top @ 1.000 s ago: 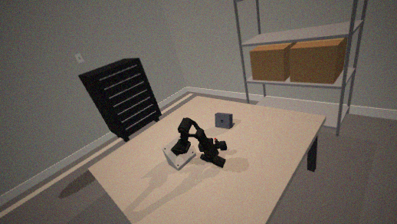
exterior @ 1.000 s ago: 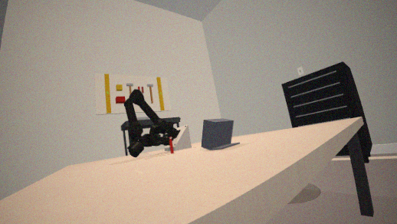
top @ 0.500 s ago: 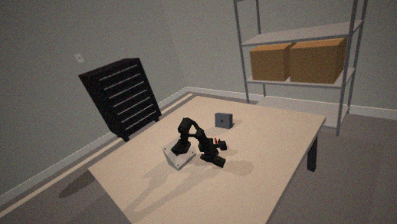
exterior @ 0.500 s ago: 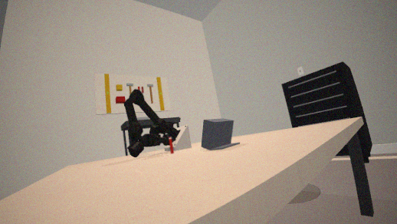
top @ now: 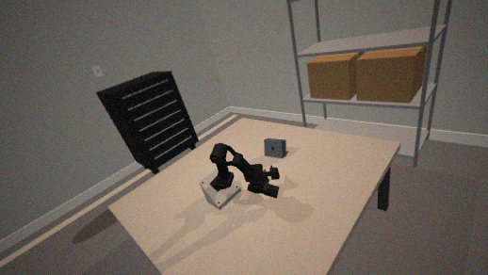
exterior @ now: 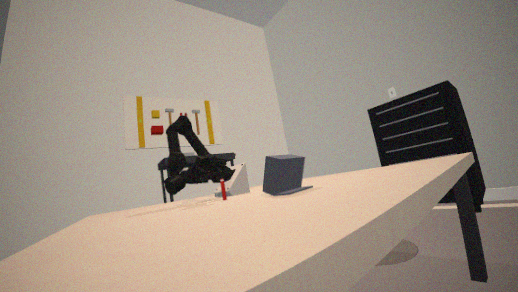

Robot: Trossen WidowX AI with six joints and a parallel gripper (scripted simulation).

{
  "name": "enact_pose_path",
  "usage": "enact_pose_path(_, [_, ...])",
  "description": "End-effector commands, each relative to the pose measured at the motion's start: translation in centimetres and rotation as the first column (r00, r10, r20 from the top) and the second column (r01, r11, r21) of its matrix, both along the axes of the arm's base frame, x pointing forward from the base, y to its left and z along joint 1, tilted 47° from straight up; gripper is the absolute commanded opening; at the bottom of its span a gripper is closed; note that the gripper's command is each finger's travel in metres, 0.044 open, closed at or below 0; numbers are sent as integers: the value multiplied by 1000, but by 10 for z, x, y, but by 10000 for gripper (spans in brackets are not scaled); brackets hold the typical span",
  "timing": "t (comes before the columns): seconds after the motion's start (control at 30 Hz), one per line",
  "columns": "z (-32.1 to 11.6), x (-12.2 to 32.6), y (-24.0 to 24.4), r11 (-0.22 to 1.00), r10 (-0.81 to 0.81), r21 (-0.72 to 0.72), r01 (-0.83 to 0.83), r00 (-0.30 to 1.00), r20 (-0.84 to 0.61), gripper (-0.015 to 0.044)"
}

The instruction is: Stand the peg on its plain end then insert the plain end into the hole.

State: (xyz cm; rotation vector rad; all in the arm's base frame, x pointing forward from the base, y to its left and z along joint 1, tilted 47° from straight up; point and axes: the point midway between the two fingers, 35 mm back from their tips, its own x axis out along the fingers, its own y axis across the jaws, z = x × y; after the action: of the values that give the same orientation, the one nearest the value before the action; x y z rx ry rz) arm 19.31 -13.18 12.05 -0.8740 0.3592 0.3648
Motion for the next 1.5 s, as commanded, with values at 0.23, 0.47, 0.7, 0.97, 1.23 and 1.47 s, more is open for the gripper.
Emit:
enact_pose_path(0.23, [75,11,78,1000,-7,-23,7,1000,16,440])
enact_pose_path(0.47, [91,4,98,1000,-19,-2,19,999,50,440])
enact_pose_path(0.7, [75,9,90,989,-110,87,121,987,-121,440])
enact_pose_path(0.97, [54,10,82,954,-215,125,272,913,-346,440])
enact_pose_path(1.23, [34,8,74,905,-321,65,421,774,-545,440])
enact_pose_path(1.47, [20,4,67,850,-427,-64,523,613,-665,440])
